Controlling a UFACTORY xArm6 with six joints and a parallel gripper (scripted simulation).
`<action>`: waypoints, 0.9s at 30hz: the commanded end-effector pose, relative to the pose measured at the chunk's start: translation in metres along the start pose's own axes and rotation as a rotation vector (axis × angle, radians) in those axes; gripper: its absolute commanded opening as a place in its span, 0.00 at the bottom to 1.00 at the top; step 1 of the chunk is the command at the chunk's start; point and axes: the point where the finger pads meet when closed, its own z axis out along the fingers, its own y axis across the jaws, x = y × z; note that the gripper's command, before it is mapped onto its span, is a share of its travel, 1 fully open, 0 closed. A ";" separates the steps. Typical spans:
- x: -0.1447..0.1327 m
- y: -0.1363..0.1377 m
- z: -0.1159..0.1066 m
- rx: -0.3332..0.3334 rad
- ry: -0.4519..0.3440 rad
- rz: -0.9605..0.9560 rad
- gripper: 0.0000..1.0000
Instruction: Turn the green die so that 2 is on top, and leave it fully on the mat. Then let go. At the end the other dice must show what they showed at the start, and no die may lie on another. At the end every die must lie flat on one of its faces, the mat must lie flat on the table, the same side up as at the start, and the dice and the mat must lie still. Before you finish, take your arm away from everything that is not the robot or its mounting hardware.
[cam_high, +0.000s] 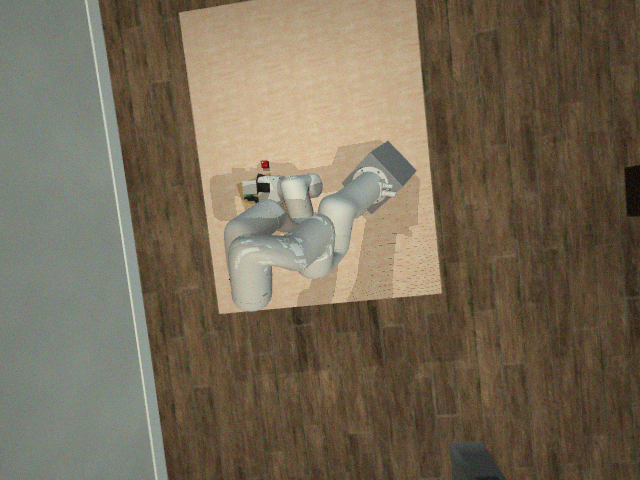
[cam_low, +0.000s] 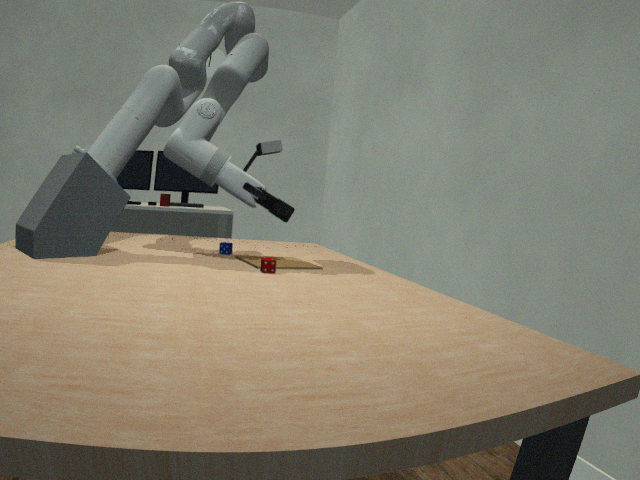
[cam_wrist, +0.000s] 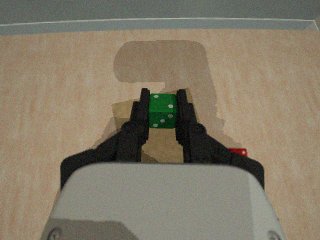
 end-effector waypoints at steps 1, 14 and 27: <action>-0.006 0.000 0.003 0.000 0.001 0.000 0.21; -0.039 0.000 0.021 0.000 0.001 0.000 0.21; -0.060 0.000 0.032 0.000 0.001 0.000 0.21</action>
